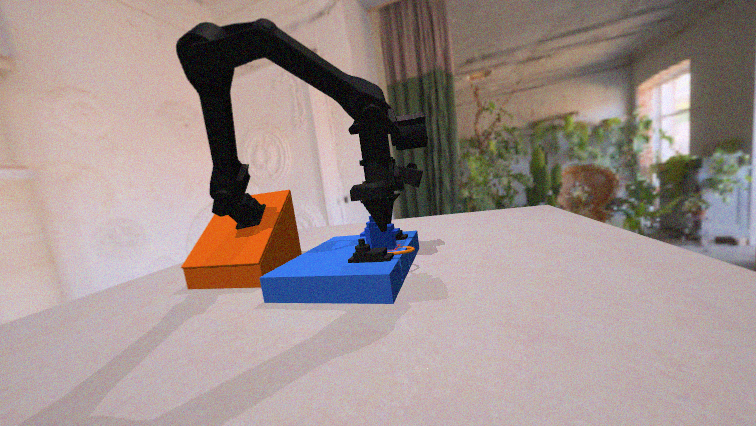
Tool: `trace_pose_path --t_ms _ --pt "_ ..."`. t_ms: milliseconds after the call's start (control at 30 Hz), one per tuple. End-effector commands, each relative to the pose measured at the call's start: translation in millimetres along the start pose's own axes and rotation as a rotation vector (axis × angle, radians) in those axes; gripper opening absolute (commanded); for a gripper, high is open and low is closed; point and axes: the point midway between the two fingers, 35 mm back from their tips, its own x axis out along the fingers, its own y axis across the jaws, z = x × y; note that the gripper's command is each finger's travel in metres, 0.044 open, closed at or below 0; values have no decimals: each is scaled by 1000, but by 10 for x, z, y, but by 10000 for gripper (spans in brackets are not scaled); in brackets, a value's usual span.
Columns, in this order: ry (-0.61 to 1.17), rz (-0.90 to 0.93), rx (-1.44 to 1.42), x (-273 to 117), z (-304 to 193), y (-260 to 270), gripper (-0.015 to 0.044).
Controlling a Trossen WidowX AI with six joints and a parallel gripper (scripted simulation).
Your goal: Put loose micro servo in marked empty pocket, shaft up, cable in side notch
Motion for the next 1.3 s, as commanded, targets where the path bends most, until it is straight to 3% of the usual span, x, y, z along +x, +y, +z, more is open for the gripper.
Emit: trace_pose_path --t_ms 0,1267 --pt "0 -4 -5 39 -7 -2 0" --pt "0 -6 -5 331 -8 -7 0"
